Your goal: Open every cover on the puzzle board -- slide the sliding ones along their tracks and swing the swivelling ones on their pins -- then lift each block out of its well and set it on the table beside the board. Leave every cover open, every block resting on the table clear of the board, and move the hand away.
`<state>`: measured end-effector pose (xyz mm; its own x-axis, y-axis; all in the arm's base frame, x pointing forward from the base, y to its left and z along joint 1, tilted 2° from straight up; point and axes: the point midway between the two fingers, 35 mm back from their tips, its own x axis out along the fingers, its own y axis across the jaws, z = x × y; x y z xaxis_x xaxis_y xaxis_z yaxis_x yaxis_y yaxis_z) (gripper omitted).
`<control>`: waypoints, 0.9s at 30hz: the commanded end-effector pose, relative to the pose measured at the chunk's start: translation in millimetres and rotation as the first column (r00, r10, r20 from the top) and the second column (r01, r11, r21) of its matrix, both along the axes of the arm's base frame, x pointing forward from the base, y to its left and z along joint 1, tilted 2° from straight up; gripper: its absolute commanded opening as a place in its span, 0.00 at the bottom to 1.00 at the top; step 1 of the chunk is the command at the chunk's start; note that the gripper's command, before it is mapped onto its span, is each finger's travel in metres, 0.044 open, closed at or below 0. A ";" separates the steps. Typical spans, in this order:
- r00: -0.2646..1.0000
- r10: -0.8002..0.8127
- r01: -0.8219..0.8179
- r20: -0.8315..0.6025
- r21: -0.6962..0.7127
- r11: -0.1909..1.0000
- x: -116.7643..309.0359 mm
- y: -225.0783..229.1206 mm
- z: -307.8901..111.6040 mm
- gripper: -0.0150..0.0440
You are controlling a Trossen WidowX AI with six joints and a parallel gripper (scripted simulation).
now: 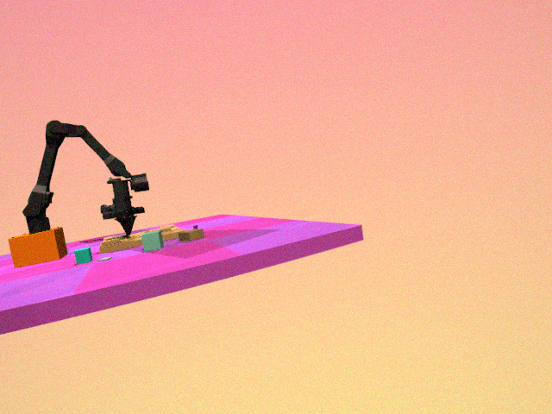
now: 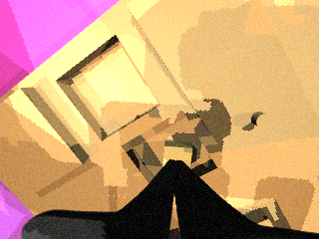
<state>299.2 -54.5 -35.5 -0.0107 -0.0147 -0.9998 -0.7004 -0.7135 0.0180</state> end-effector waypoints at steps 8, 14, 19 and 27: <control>1.000 0.002 -0.002 0.010 0.001 1.000 2.3 0.1 -7.4 0.25; 1.000 0.002 -0.002 0.010 0.001 1.000 2.5 0.0 -12.2 0.25; 1.000 0.002 -0.002 0.010 0.001 1.000 0.5 -0.8 -13.4 0.25; 1.000 0.003 -0.003 0.009 0.001 1.000 -5.8 -3.3 -15.9 0.25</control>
